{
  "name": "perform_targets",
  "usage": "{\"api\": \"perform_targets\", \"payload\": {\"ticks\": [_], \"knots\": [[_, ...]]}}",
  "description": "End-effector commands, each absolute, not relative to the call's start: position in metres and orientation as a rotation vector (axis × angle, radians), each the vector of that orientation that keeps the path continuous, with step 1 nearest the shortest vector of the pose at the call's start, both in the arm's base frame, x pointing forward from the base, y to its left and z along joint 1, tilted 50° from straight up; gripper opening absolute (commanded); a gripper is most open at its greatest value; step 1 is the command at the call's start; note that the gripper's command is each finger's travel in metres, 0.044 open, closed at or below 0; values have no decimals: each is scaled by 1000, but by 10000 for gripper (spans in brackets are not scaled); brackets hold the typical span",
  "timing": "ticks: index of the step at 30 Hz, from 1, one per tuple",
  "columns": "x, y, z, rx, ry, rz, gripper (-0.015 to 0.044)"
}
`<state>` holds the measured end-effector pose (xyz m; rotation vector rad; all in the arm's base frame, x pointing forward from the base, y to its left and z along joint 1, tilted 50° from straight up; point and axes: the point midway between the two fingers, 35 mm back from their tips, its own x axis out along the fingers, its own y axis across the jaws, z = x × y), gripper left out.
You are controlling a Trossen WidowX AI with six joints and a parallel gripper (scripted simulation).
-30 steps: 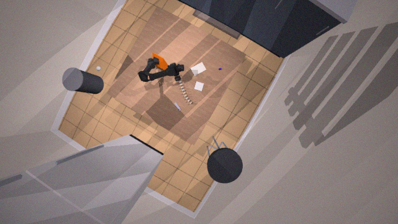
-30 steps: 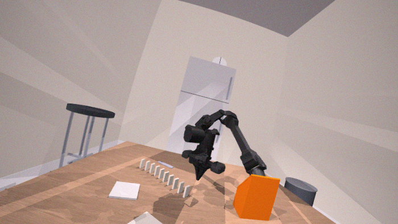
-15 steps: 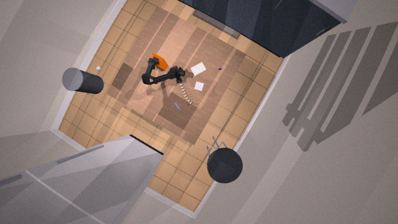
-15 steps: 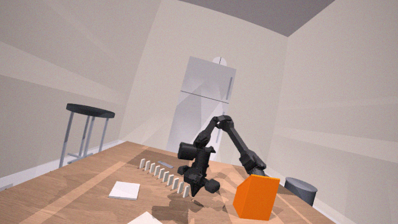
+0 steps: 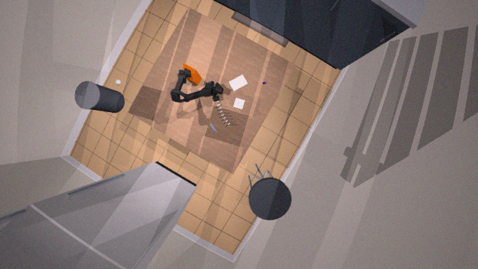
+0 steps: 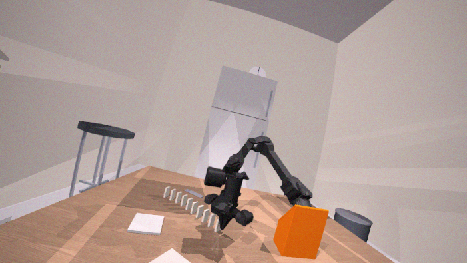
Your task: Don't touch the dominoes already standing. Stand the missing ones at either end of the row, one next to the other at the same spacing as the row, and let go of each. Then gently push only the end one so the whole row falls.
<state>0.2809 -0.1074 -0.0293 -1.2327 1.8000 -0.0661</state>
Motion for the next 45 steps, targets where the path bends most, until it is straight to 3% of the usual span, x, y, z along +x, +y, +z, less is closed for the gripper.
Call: {"api": "perform_targets", "payload": {"ticks": [1,9,12,22,45], "knots": [[287,-111,-25,-1239,1800,-65,0],[292,-112,-23,-1235,1793,-63,0],[320,-90,-12,-1252,1680,-29,0],[312,-81,30,-1239,1799,-65,0],[312,-81,30,-1239,1799,-65,0]]}}
